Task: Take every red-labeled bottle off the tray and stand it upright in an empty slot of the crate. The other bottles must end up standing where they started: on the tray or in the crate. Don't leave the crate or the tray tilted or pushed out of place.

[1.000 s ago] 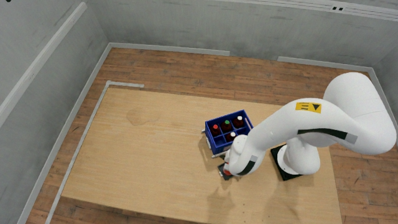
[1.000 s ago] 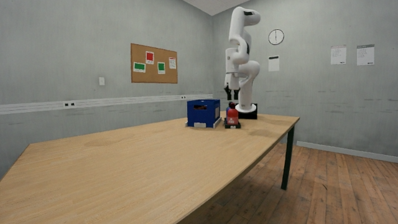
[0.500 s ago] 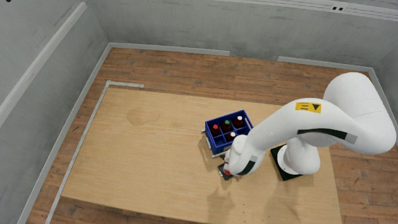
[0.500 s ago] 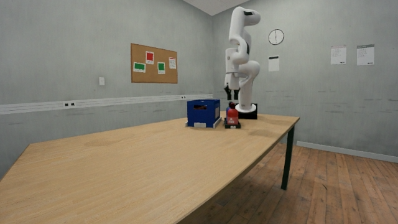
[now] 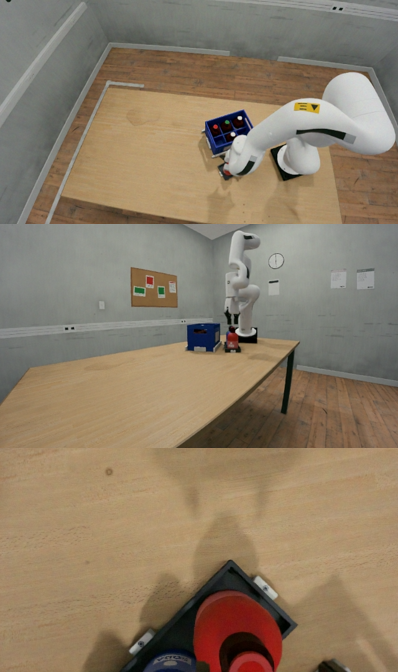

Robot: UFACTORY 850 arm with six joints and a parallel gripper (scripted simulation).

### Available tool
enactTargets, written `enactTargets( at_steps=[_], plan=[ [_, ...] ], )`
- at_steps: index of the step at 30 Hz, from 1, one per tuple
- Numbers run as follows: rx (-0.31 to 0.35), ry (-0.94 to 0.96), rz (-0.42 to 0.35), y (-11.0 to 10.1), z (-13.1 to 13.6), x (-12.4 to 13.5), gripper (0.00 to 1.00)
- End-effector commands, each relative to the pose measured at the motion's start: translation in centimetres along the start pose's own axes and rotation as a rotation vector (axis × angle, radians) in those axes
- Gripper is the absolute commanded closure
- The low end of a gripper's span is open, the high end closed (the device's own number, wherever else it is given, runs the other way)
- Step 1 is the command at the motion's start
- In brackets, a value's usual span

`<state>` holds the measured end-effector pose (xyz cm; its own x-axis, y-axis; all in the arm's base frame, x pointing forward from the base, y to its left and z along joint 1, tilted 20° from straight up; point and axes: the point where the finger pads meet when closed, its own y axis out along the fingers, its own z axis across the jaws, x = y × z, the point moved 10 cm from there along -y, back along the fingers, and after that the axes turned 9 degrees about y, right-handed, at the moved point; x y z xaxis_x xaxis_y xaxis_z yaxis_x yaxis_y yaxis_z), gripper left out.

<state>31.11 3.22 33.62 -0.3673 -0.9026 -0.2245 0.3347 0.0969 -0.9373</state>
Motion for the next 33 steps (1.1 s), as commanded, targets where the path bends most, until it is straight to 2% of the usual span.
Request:
enactTargets(
  at_steps=[1, 33],
  plan=[
    [0.002, 0.000, 0.001, 0.1, 0.1, 0.0, 0.34],
    [0.002, 0.000, 0.001, 3.4, 0.1, 0.0, 0.34]
  ],
)
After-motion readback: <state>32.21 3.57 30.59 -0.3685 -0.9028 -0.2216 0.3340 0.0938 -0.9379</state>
